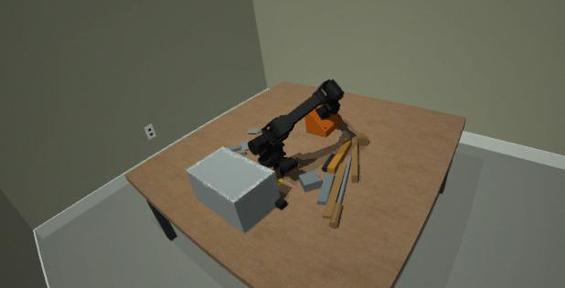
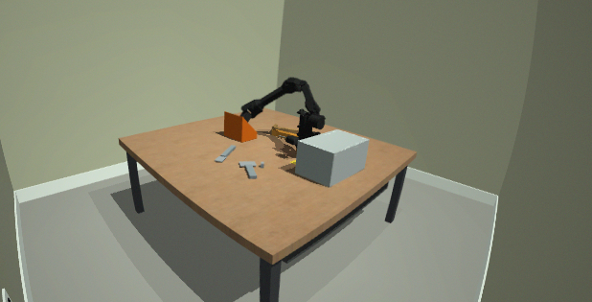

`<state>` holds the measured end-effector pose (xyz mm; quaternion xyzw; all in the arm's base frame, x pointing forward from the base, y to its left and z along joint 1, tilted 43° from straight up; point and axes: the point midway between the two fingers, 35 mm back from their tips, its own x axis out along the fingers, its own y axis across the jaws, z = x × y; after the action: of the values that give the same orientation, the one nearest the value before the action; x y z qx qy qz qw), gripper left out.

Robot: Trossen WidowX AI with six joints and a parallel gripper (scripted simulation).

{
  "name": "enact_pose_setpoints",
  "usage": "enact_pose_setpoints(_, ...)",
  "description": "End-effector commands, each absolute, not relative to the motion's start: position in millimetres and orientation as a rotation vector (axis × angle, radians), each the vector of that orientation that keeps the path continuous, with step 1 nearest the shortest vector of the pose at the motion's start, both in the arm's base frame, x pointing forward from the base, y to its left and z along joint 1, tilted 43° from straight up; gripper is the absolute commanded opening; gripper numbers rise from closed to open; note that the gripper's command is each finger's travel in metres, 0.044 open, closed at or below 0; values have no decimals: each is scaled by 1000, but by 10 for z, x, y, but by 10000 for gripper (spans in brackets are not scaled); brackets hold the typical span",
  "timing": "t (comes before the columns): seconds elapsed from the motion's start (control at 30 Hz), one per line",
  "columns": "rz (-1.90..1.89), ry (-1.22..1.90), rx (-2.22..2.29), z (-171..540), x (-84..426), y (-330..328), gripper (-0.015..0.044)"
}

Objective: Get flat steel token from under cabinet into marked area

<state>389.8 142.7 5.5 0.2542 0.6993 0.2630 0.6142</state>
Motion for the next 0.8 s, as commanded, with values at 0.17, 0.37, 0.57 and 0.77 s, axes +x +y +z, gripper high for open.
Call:
enact_pose_setpoints(0.17,605,1610,578,38,3857,1415,0)
enact_pose_setpoints(0.37,605,1610,578,47,3805,1414,0)
enact_pose_setpoints(0.57,605,1610,578,55,3752,1413,0)
enact_pose_setpoints(0.77,605,1611,578,62,3700,1412,0)
